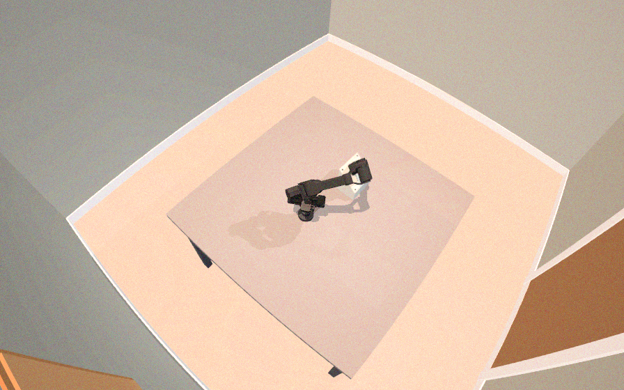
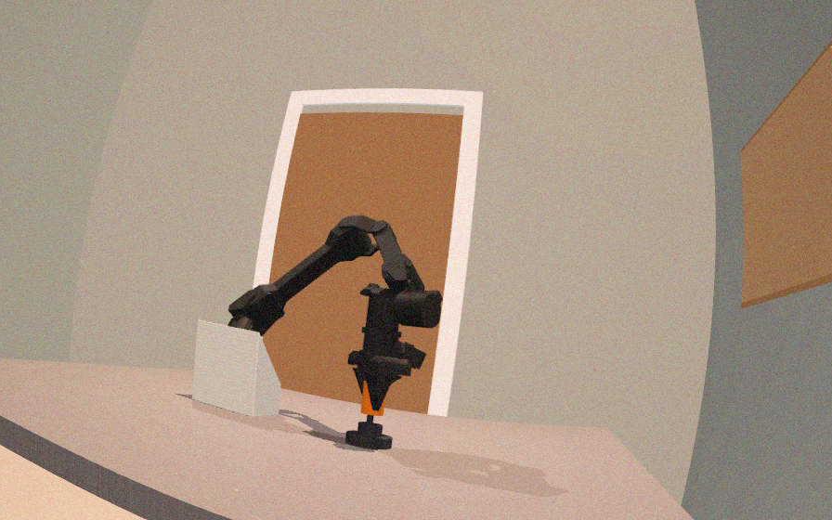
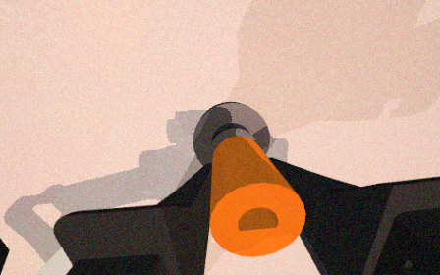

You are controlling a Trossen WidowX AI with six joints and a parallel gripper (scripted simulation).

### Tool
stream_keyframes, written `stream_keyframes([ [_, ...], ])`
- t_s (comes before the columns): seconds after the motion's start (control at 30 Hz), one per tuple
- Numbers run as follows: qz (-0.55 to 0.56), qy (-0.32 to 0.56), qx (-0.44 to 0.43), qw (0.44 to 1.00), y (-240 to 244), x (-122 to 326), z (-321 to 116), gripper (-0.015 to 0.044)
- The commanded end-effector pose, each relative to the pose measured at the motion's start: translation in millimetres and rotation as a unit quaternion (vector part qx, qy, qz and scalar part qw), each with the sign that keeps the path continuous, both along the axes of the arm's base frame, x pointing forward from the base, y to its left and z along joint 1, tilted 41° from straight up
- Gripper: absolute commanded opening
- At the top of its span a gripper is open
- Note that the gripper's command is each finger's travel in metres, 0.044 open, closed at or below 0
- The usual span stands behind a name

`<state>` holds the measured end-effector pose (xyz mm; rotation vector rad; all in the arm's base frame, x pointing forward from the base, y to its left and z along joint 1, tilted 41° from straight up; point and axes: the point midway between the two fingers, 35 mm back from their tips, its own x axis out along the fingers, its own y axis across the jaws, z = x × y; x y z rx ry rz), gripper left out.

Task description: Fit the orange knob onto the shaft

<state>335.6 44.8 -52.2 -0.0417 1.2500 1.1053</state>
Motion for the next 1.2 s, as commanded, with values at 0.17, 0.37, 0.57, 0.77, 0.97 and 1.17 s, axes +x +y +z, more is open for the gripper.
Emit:
stream_keyframes([
  [0.17,-0.293,0.245,-0.038,0.923,-0.3,0.3,2.6,0.0000],
  [0.37,-0.296,0.247,-0.038,0.922,1.0,-1.0,0.6,0.0000],
  [0.57,-0.296,0.247,-0.038,0.922,0.7,-0.2,-0.3,0.0000],
  [0.77,-0.296,0.247,-0.038,0.922,1.5,0.2,-1.4,0.0000],
  [0.97,-0.296,0.247,-0.038,0.922,1.7,-0.9,-1.3,0.0000],
  [1.17,-0.296,0.247,-0.038,0.922,2.0,-1.9,-1.6,0.0000],
])
